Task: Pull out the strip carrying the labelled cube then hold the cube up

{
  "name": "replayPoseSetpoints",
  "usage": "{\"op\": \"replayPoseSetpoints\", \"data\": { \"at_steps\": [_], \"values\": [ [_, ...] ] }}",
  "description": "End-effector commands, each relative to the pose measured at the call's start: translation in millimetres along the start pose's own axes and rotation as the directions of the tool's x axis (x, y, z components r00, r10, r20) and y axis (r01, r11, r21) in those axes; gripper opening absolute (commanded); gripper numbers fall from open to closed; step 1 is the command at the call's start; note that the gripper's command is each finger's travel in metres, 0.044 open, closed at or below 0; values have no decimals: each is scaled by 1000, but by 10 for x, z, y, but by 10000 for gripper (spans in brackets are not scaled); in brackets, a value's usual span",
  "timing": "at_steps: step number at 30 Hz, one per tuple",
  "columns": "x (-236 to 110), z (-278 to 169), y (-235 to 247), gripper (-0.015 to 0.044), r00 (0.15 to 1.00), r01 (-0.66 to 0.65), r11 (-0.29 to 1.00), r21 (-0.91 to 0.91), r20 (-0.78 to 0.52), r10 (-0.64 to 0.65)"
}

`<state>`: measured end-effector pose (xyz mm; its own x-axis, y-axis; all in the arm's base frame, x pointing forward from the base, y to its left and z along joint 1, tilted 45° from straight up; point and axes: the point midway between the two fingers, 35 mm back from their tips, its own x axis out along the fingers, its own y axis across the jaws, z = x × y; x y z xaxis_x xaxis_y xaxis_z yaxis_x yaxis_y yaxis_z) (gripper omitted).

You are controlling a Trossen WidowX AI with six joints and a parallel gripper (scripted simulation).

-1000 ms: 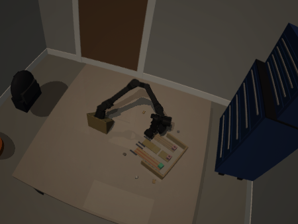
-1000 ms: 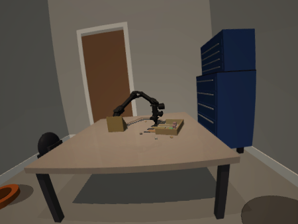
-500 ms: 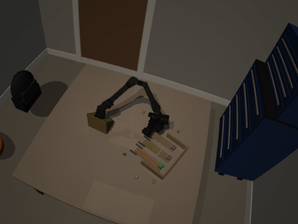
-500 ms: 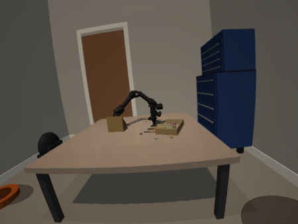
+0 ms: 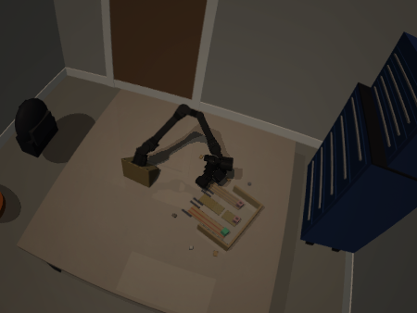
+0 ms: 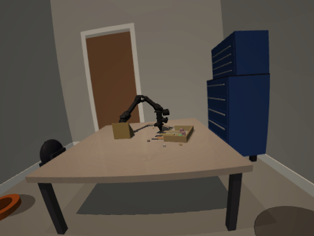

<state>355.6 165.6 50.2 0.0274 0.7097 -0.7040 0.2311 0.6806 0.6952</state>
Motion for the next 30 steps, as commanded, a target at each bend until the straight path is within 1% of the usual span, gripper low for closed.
{"op": "replayPoseSetpoints", "data": {
  "at_steps": [1, 30],
  "values": [
    [47, -114, -4, 0, 1000, 4, 1000, 6, -18, -4],
    [58, -555, 9, 0, 1000, 4, 1000, 8, -20, -3]
  ]
}}
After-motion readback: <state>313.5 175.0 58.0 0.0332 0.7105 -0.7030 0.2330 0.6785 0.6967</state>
